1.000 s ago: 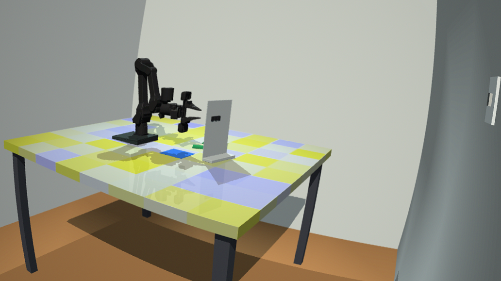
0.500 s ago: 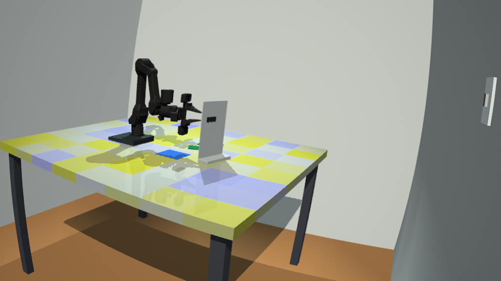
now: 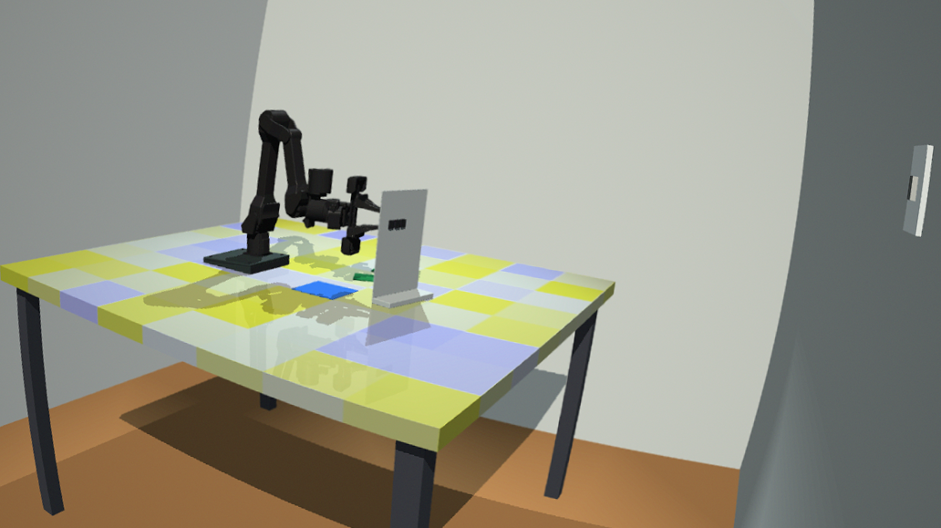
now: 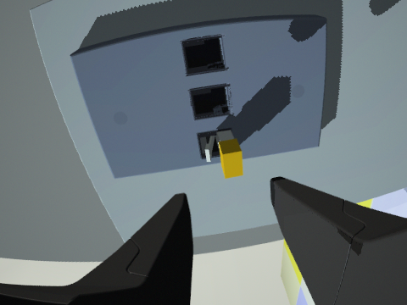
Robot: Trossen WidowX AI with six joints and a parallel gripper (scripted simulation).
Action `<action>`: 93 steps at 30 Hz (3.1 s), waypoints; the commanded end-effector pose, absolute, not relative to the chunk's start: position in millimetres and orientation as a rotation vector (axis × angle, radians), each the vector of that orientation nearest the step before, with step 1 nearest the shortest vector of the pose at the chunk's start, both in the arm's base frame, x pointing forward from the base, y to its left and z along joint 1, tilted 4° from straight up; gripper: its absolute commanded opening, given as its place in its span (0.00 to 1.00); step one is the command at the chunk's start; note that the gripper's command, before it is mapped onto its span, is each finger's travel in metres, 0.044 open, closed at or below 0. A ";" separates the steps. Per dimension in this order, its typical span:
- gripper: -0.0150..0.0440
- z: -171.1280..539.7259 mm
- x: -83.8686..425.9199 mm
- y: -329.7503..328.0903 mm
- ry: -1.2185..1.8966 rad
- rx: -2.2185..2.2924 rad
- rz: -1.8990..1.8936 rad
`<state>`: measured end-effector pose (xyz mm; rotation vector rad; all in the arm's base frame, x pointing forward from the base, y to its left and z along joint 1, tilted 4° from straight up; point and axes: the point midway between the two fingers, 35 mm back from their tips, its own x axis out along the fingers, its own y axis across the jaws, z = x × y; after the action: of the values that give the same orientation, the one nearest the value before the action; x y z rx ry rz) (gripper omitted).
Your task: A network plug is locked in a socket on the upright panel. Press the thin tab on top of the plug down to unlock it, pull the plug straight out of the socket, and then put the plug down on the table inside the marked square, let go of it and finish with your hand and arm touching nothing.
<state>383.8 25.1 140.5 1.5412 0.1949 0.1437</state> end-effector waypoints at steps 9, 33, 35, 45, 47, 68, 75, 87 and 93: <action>0.52 138.7 404.2 24.8 0.200 1.548 0.144; 0.25 138.1 415.6 24.2 0.199 1.547 0.146; 0.25 138.1 415.5 24.2 0.199 1.547 0.146; 0.25 138.0 410.2 24.0 0.199 1.547 0.146; 0.25 138.0 409.0 23.9 0.199 1.547 0.145; 0.25 138.0 396.7 23.6 0.200 1.547 0.145; 0.25 138.0 392.6 23.7 0.200 1.547 0.144; 0.25 138.0 385.5 23.7 0.201 1.547 0.144; 0.25 138.1 382.0 23.7 0.201 1.547 0.143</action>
<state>385.7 23.3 138.0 1.5424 0.1987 0.1418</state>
